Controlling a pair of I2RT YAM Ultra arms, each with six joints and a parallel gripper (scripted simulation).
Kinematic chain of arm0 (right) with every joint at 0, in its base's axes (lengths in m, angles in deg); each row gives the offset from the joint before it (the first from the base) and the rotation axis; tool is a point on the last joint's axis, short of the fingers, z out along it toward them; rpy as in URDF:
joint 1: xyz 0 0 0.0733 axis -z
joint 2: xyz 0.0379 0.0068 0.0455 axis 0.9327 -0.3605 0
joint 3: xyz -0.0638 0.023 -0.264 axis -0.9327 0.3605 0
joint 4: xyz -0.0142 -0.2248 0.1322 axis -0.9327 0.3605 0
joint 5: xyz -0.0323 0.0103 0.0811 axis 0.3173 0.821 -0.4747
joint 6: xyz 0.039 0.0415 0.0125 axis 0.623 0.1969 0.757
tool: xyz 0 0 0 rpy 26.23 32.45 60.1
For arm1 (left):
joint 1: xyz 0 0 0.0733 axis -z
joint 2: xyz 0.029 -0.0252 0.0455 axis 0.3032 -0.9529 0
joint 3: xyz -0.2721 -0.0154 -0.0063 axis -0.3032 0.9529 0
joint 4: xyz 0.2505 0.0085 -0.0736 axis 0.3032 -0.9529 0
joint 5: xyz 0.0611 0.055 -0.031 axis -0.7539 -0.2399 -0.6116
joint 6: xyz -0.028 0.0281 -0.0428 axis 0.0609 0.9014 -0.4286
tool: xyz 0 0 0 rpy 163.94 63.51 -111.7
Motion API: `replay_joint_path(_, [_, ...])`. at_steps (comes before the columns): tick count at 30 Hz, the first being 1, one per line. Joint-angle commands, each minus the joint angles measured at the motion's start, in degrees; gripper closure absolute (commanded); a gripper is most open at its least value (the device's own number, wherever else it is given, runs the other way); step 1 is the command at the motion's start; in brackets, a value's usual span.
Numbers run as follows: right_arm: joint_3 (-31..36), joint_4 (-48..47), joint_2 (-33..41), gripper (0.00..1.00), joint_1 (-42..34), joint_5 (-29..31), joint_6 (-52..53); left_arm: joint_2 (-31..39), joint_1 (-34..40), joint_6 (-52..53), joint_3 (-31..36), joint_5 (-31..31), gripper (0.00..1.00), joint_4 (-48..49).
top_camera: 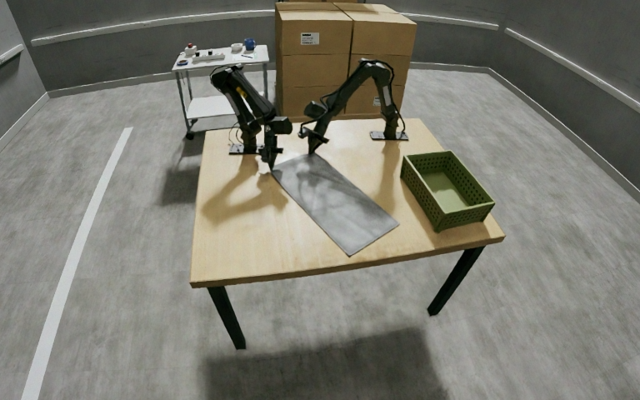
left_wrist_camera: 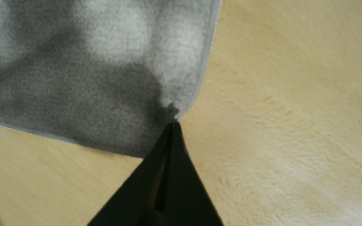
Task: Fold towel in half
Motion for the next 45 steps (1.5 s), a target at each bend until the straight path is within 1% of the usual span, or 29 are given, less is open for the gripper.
replay_joint_path(1, [0.2,2.5,1.3,1.0,-1.1,-0.7,1.0,-0.8,1.9,-1.4,-1.8,-1.1,1.0,-2.1])
replay_joint_path(3, [0.1,2.6,1.3,1.0,-1.2,-0.7,1.1,-0.5,1.9,-1.5,-1.9,-0.2,1.0,-2.2])
replay_joint_path(4, [-1.9,1.2,-2.6,1.0,0.5,-0.8,0.1,1.7,-0.3,-0.4,-0.7,0.4,1.0,-1.8])
replay_joint_path(7, [-2.0,1.3,-2.7,1.0,0.5,-0.8,0.2,1.7,-0.3,-0.3,-0.7,0.5,1.0,-1.8])
replay_joint_path(8, [-3.8,1.1,-4.6,1.0,0.8,-2.3,-1.6,4.0,-1.8,1.2,2.3,2.5,1.0,-0.7])
replay_joint_path(13, [-4.0,1.3,-4.9,1.0,0.9,-2.4,-1.6,4.3,-1.3,1.4,1.5,2.7,1.0,-0.4])
replay_joint_path(14, [-6.7,3.1,-0.6,1.0,2.5,-4.1,-2.7,8.3,-4.7,4.4,4.6,7.1,1.0,1.8])
replay_joint_path(17, [-6.9,3.5,-0.6,1.0,2.6,-4.5,-2.6,8.6,-5.1,4.7,4.8,7.8,1.0,2.0])
replay_joint_path(18, [-11.6,6.8,1.4,1.0,3.9,-3.7,-0.2,12.7,-8.4,9.4,5.7,12.6,1.0,0.3])
replay_joint_path(19, [-10.4,5.8,3.1,1.0,2.0,-2.0,3.2,13.8,-10.0,12.6,7.4,16.4,1.0,3.9])
replay_joint_path(22, [-11.2,7.2,3.4,1.0,1.3,-1.5,3.9,14.1,-11.3,13.6,7.8,19.3,1.0,4.4])
replay_joint_path(23, [-15.2,10.6,6.2,1.0,1.8,0.0,5.6,17.9,-13.7,17.2,6.0,23.9,1.0,2.0])
replay_joint_path(24, [-13.5,9.2,8.6,1.0,0.3,1.9,9.1,18.2,-15.5,19.6,9.0,28.5,1.0,4.4])
replay_joint_path(25, [-13.8,9.9,8.7,1.0,-0.2,2.3,9.5,18.2,-16.6,21.0,9.3,31.1,1.0,4.9])
replay_joint_path(26, [-14.1,10.4,8.8,1.0,-0.7,2.9,9.9,18.1,-17.1,21.5,8.2,32.2,1.0,5.1])
replay_joint_path(28, [-14.1,10.4,8.8,1.0,-0.7,2.9,9.9,18.1,-17.1,21.5,8.2,32.2,1.0,5.1])
replay_joint_path(29, [-14.6,11.6,8.0,1.0,-1.6,3.8,10.7,15.6,-17.9,21.9,6.8,34.1,1.0,5.0])
replay_joint_path(31, [-14.7,11.9,7.5,1.0,-1.8,4.0,11.0,15.3,-17.6,22.0,6.6,34.7,1.0,3.5])
replay_joint_path(32, [-17.7,14.5,11.1,1.0,-3.5,6.5,14.4,19.6,-19.9,24.1,5.7,39.6,1.0,1.6])
replay_joint_path(33, [-16.9,14.0,12.0,1.0,-4.5,7.8,16.3,19.3,-21.7,26.1,6.3,44.1,1.0,2.9])
replay_joint_path(36, [-17.5,15.4,11.7,1.0,-5.9,9.2,17.8,16.6,-22.3,26.6,5.5,46.0,1.0,2.0])
replay_joint_path(37, [-17.8,15.6,14.8,1.0,-6.6,9.8,18.8,19.6,-23.9,26.8,5.6,50.4,1.0,4.2])
replay_joint_path(40, [-18.3,16.6,14.7,1.0,-7.6,10.8,19.7,18.7,-24.2,26.7,5.3,51.6,1.0,4.2])
replay_joint_path(41, [-18.3,16.7,16.7,1.0,-7.7,10.9,19.4,19.5,-25.0,24.3,5.2,54.3,1.0,5.1])
replay_joint_path(45, [-18.5,17.1,16.7,1.0,-8.1,11.2,19.8,18.6,-24.7,24.0,5.2,54.7,1.0,5.4])
